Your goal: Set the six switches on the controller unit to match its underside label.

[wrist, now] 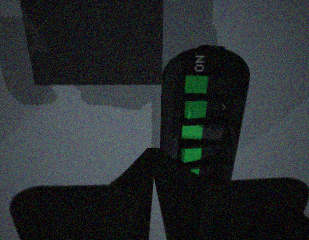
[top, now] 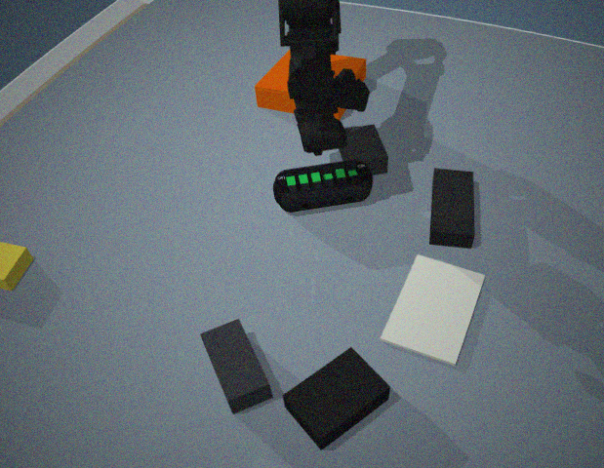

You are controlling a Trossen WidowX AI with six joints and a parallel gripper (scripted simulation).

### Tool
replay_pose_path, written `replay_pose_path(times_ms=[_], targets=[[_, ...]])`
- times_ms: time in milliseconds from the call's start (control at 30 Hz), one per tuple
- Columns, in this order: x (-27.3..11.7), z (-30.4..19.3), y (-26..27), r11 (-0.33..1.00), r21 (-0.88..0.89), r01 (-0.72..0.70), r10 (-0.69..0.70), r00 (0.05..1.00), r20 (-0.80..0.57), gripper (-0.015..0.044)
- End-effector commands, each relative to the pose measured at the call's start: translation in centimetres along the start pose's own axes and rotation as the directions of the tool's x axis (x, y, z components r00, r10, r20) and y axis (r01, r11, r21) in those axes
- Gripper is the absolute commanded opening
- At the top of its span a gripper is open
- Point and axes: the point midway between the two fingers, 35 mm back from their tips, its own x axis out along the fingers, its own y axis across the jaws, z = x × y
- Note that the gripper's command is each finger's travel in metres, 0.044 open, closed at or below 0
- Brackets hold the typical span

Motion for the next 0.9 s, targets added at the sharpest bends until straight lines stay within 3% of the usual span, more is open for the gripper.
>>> replay_pose_path(times_ms=[0, 67, 333, 633, 700, 867], targets=[[-0.2, 0.0, -0.2, 0.999, 0.002, -0.041, 0.041, 0.999, -0.007, 0.0000], [-0.2, 0.0, -0.2, 0.999, 0.002, -0.041, 0.041, 0.999, -0.007, 0.0000], [-3.2, 5.3, -4.9, 0.998, 0.004, -0.055, 0.055, 0.999, 0.002, 0.0210], [-3.0, 4.9, -4.6, 0.999, -0.007, -0.047, 0.047, 0.999, -0.002, 0.0440], [-3.0, 4.9, -4.6, 0.999, -0.007, -0.047, 0.047, 0.999, -0.002, 0.0440], [-7.7, 4.9, -5.1, 0.999, -0.004, -0.046, 0.046, 0.999, -0.002, 0.0309]])
